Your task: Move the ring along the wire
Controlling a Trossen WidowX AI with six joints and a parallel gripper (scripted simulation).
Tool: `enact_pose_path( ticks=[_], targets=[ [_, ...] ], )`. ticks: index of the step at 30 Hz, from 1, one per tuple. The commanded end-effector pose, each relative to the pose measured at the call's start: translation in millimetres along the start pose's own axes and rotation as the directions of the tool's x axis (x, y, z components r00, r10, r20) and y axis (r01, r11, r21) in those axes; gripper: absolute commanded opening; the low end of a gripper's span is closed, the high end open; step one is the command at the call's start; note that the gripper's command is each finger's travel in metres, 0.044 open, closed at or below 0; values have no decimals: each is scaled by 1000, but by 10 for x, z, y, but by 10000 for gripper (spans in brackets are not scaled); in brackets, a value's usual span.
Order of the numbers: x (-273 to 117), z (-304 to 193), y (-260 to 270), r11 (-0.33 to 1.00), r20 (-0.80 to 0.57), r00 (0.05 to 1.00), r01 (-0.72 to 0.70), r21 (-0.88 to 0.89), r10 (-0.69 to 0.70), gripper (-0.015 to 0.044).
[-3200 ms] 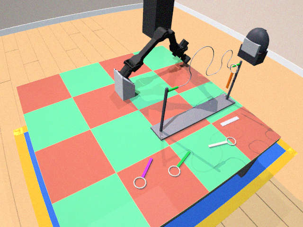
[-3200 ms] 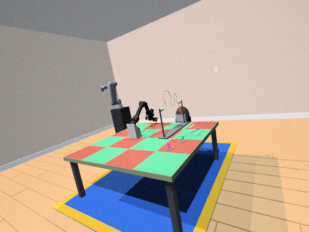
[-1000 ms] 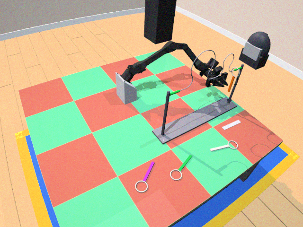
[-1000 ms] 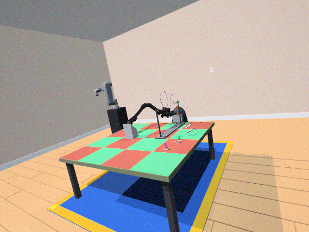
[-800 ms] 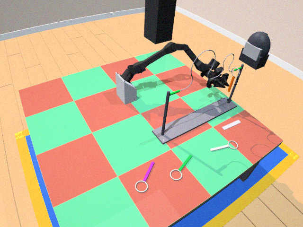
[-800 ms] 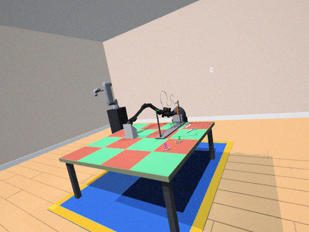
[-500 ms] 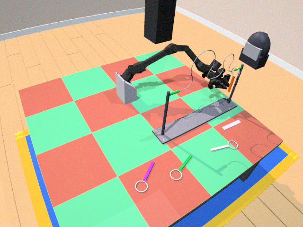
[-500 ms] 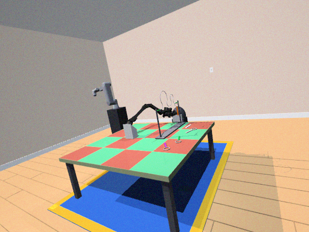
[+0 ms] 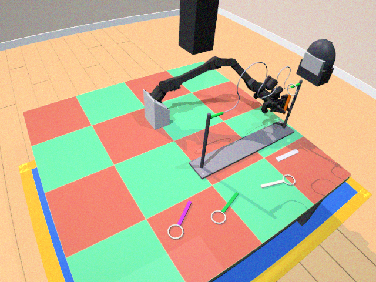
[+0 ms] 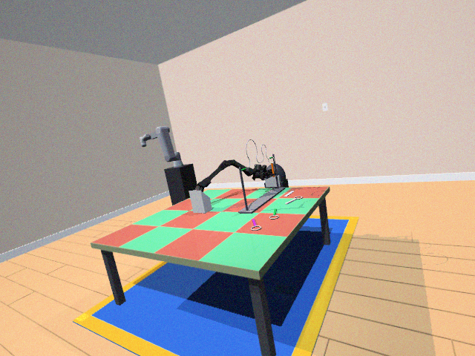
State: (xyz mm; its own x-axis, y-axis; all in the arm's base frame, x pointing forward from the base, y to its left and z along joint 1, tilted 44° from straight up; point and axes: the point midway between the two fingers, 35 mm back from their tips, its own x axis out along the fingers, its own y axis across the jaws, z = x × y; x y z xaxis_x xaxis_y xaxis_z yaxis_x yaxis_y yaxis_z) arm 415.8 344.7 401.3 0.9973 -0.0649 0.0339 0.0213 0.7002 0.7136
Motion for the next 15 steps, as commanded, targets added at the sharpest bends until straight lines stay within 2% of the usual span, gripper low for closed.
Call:
enact_pose_path(
  ticks=[1,15],
  targets=[
    [60,-28,-3,1000,-5,1000,-2,2,2,160],
    [147,-24,-8,1000,-5,1000,-2,2,2,160]
  ],
)
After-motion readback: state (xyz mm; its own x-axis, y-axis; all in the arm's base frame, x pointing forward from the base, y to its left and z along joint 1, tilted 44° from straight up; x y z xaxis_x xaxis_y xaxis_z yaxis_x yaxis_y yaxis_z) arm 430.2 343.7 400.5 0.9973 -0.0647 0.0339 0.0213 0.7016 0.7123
